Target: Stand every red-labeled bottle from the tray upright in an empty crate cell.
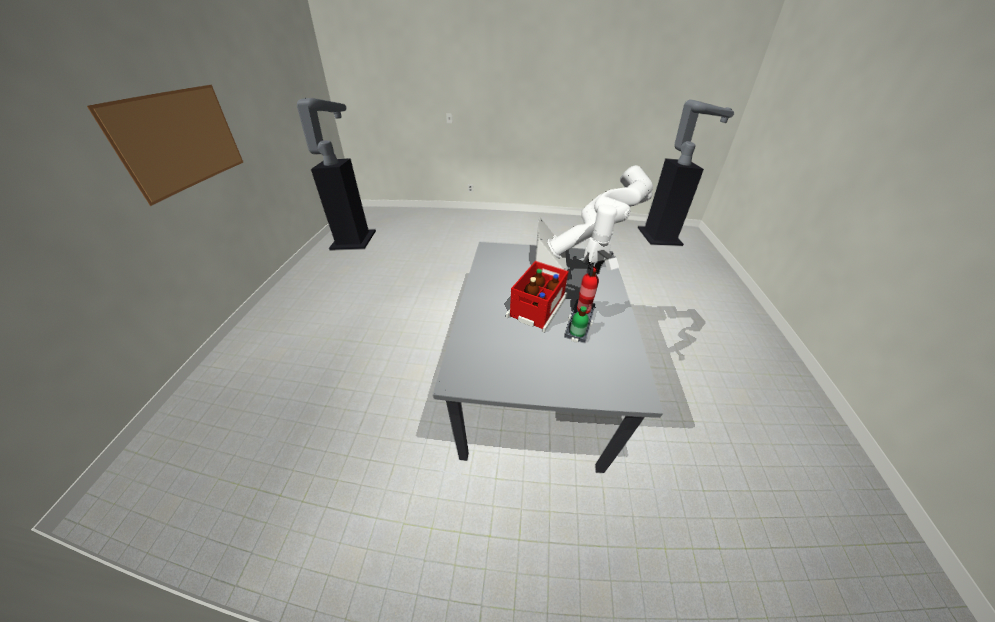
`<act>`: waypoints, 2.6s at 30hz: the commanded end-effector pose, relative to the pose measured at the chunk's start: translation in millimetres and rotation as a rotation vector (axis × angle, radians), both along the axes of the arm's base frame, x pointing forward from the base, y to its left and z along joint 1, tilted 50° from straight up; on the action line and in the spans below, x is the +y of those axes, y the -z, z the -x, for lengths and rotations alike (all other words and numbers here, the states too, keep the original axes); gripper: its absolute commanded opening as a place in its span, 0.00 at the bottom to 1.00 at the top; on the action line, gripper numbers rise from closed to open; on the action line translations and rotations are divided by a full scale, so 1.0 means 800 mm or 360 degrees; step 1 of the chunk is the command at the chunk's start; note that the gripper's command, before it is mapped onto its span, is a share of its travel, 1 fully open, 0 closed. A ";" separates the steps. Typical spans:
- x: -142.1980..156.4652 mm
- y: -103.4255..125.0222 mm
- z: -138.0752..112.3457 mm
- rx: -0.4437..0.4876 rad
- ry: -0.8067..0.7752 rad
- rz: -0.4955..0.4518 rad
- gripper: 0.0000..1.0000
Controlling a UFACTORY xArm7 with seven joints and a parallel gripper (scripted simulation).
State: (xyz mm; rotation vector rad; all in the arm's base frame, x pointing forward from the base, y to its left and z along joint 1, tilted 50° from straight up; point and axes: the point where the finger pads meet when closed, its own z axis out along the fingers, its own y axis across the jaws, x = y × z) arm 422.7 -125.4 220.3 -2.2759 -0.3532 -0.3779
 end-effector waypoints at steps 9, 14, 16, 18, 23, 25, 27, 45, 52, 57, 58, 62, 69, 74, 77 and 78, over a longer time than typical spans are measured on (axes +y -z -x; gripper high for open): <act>-0.004 -0.002 0.000 -0.0003 0.0007 0.0004 0.00; -0.004 -0.002 0.000 -0.0003 0.0007 0.0004 0.00; -0.004 -0.002 0.000 -0.0003 0.0007 0.0004 0.00; -0.004 -0.002 0.000 -0.0003 0.0007 0.0004 0.00; -0.005 -0.003 0.000 -0.0003 0.0007 0.0004 0.00; -0.006 -0.004 0.000 -0.0003 0.0007 0.0004 0.00; -0.008 -0.005 0.001 -0.0003 0.0007 0.0004 0.00; -0.023 -0.019 0.004 -0.0003 0.0007 0.0004 0.00; -0.024 -0.020 0.004 -0.0003 0.0007 0.0004 0.00; -0.024 -0.020 0.004 -0.0003 0.0007 0.0004 0.00; -0.024 -0.020 0.004 -0.0003 0.0007 0.0004 0.00; -0.024 -0.020 0.004 -0.0003 0.0007 0.0004 0.00; -0.024 -0.020 0.004 -0.0003 0.0007 0.0004 0.00; -0.024 -0.020 0.005 -0.0003 0.0007 0.0004 0.00; -0.025 -0.019 0.005 -0.0003 0.0007 0.0004 0.00; -0.025 -0.019 0.005 -0.0003 0.0007 0.0004 0.00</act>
